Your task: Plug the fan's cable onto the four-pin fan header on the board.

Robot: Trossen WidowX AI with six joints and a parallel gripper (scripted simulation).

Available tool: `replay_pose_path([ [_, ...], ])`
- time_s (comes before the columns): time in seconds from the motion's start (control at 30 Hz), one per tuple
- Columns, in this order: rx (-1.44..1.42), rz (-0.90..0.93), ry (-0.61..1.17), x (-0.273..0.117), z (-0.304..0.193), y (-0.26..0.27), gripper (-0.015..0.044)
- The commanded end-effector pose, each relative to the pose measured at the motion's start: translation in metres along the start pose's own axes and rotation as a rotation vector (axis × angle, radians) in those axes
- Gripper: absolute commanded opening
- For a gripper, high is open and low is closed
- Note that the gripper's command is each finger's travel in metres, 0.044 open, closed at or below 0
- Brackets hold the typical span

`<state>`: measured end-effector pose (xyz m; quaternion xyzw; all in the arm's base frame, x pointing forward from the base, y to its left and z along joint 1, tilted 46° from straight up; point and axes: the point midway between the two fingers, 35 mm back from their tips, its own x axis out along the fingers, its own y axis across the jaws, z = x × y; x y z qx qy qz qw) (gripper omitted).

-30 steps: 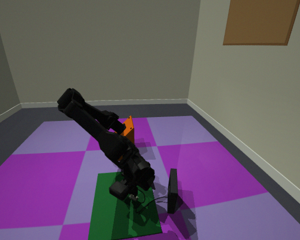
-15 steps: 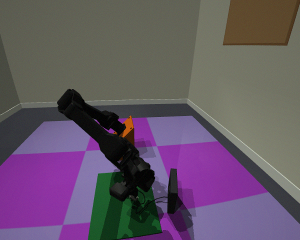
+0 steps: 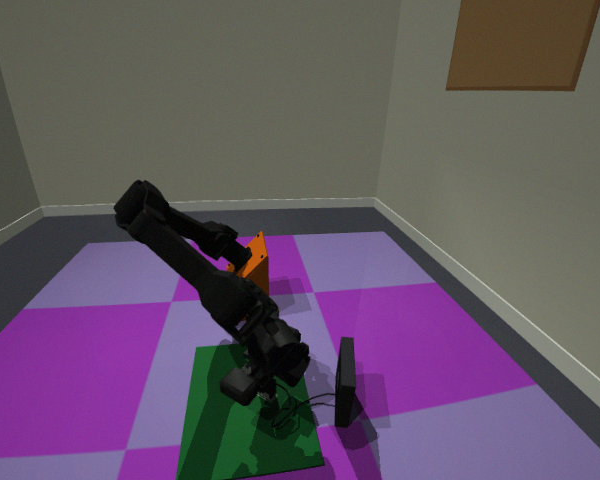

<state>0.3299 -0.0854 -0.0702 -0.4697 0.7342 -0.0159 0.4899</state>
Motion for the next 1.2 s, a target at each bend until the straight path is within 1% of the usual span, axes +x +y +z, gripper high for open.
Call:
replay_pose_path([
  [0.0,0.000,0.000,0.000,0.000,0.000,0.000,0.0026],
  [0.3,0.000,0.000,0.000,0.000,0.000,0.000,0.0260],
  [0.4,0.000,0.000,0.000,-0.003,0.000,0.000,0.0260],
  [0.53,-0.001,0.002,0.001,-0.052,0.001,0.000,0.0260],
  [0.73,-0.001,0.002,0.001,-0.055,-0.001,0.000,0.0260],
  [0.8,-0.002,0.002,0.001,-0.057,-0.017,-0.001,0.0260],
  [1.07,-0.005,0.002,0.006,-0.056,-0.112,0.010,0.0260],
  [1.17,-0.005,0.002,0.006,-0.055,-0.119,0.012,0.0260],
])
